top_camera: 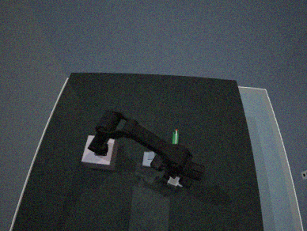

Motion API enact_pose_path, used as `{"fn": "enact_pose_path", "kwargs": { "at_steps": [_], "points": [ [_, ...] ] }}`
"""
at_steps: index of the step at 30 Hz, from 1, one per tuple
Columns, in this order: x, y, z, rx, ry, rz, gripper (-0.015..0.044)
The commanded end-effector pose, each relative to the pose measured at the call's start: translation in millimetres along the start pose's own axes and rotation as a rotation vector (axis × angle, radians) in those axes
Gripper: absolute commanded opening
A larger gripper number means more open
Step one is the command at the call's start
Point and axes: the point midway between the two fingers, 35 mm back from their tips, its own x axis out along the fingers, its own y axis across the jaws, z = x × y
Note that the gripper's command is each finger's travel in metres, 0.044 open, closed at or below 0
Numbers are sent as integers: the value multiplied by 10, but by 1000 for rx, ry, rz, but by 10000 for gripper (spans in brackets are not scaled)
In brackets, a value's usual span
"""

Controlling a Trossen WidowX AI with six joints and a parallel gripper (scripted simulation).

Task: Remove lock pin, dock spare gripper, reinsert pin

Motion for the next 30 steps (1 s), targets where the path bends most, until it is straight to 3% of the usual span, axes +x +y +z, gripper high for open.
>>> {"fn": "enact_pose_path", "kwargs": {
  "at_steps": [1,12,30],
  "points": [
    [-126,-46,6,845,-7,-17,440],
    [-169,-56,9,1395,-16,-19,440],
    [-169,-56,9,1403,-16,-19,440]
  ]
}}
